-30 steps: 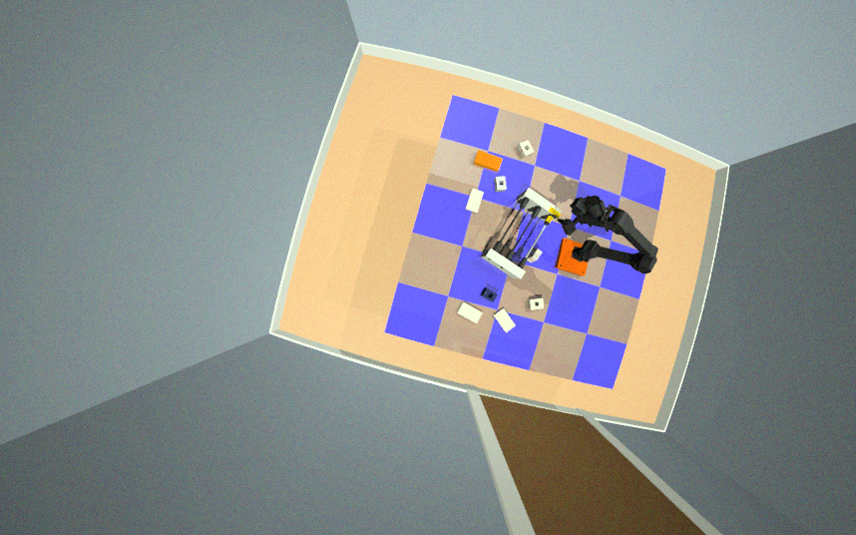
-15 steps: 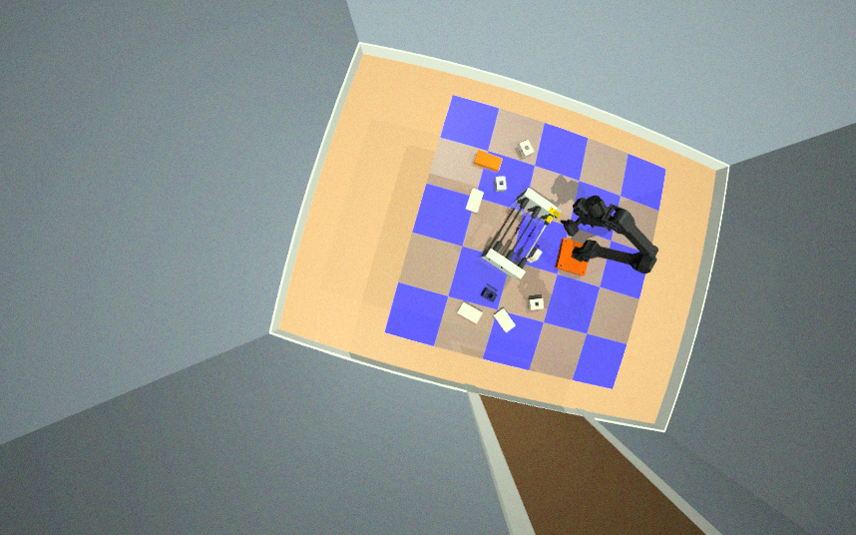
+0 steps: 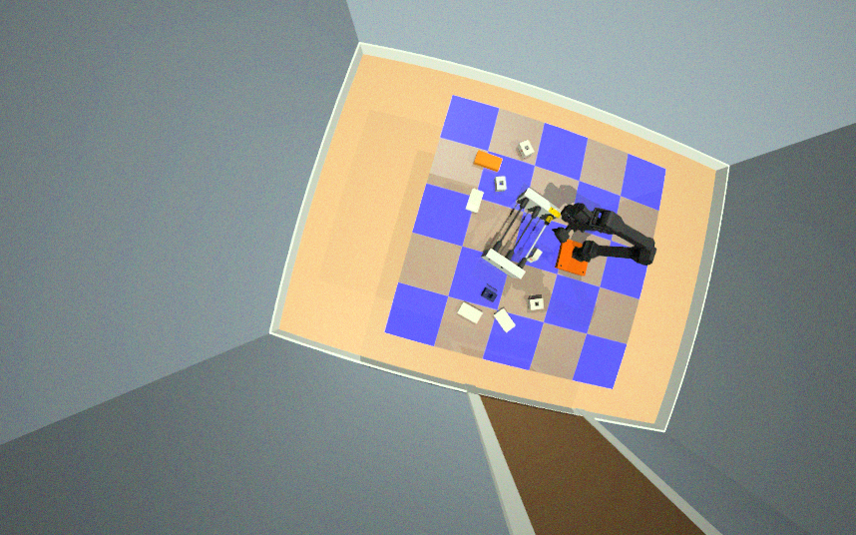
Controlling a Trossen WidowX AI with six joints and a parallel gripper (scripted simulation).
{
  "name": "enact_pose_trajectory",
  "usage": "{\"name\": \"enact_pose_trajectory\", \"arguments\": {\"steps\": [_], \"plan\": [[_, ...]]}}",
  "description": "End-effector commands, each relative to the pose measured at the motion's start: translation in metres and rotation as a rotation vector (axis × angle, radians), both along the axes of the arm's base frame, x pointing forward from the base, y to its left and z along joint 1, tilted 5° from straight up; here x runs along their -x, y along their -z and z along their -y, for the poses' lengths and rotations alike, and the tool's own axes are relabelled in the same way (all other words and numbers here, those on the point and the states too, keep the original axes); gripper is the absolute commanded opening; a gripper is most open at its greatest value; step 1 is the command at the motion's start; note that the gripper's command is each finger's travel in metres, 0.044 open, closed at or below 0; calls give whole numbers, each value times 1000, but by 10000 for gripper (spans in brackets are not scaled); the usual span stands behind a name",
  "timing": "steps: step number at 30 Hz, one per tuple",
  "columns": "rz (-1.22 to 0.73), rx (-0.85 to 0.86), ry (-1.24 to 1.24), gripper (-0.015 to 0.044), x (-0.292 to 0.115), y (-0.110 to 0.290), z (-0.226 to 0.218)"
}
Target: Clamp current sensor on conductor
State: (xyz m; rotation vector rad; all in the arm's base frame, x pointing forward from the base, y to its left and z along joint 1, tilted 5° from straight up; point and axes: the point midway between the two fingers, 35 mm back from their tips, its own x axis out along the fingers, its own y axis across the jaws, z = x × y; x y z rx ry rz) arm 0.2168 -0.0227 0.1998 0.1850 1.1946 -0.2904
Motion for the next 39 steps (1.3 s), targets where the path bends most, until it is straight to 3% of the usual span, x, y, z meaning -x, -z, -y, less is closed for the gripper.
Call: {"name": "enact_pose_trajectory", "arguments": {"steps": [1, 9, 39], "plan": [[-115, -56, -52, 440, -9, 27, -51], [-304, -40, -120, 440, 10, 72, -137], [-308, -38, -121, 440, 8, 108, -137]]}}
